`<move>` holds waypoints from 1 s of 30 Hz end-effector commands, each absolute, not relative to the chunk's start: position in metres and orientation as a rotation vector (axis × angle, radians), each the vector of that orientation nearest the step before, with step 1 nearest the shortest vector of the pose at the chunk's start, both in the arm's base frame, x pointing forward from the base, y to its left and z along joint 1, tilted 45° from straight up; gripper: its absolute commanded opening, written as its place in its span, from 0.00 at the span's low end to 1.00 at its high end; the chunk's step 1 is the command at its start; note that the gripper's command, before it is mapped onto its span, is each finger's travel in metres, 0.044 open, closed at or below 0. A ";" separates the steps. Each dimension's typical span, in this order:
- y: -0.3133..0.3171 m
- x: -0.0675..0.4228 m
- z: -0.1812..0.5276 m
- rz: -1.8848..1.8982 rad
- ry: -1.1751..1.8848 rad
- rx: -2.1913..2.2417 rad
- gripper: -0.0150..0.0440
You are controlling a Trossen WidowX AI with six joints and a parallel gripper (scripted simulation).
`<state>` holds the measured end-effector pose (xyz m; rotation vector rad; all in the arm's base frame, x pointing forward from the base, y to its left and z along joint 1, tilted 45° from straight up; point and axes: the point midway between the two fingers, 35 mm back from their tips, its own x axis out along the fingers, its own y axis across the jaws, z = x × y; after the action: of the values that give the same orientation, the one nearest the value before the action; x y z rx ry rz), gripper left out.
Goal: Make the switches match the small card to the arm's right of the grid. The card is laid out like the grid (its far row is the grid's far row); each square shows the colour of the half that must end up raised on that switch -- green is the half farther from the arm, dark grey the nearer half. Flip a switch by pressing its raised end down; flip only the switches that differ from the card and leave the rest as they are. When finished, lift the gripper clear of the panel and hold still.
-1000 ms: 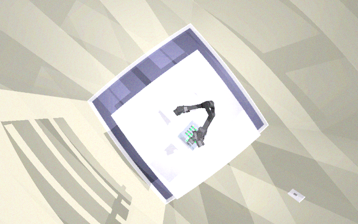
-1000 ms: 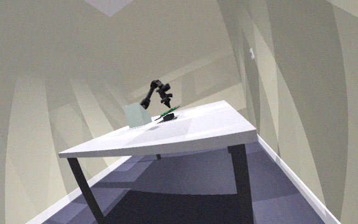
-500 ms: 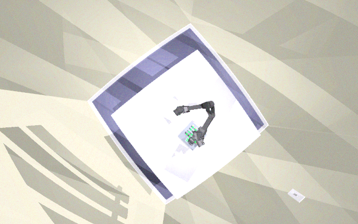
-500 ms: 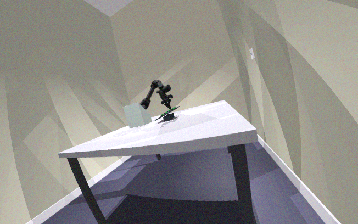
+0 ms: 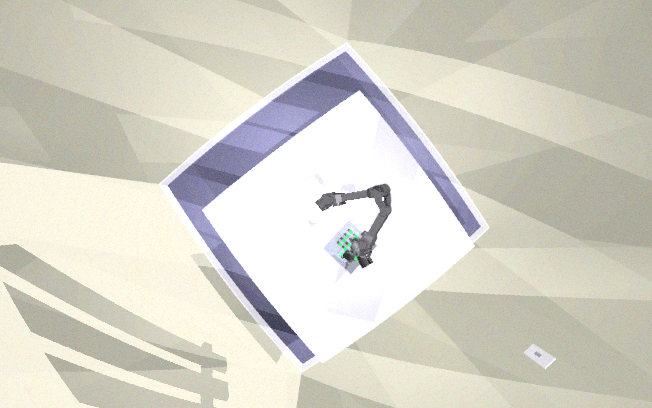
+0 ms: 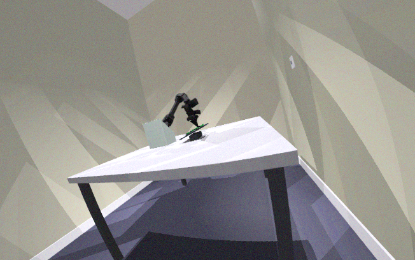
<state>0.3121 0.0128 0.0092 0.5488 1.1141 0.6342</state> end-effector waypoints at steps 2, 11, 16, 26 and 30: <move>0.013 0.312 0.008 0.629 1.118 0.551 0.25; 0.014 0.312 0.007 0.629 1.118 0.551 0.25; 0.014 0.313 0.007 0.629 1.118 0.551 0.25; 0.015 0.313 0.006 0.629 1.118 0.551 0.25; 0.016 0.313 0.006 0.629 1.118 0.551 0.25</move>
<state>0.3136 0.0155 0.0070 0.5483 1.1126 0.6342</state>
